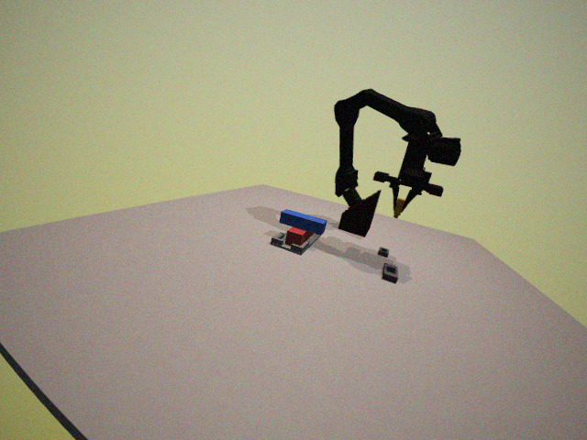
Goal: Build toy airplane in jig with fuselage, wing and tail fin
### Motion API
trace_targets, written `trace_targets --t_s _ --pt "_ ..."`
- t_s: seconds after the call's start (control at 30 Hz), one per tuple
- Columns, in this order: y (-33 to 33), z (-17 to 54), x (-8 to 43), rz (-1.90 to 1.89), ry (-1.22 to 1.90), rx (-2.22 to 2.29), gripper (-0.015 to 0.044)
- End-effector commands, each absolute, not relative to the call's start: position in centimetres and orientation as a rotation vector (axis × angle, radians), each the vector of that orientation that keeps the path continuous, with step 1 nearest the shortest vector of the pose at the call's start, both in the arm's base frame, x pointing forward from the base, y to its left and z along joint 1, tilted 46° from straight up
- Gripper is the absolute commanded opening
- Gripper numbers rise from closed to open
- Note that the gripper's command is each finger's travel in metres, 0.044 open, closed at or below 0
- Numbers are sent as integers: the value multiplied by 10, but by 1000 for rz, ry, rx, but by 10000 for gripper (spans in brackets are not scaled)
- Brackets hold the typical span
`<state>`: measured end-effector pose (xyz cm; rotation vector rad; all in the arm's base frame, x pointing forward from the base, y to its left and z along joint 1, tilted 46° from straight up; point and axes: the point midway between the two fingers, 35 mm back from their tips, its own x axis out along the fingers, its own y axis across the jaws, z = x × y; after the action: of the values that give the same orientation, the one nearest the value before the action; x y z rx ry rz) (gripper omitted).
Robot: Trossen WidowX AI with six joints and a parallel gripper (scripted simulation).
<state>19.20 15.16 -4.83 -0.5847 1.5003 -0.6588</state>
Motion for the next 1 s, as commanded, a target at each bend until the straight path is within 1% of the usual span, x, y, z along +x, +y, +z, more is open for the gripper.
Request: trace_targets --t_s 0.0,0.97 --pt "157 -42 192 -657 1501 -572 0" --pt "92 12 230 -590 1522 -573 0"
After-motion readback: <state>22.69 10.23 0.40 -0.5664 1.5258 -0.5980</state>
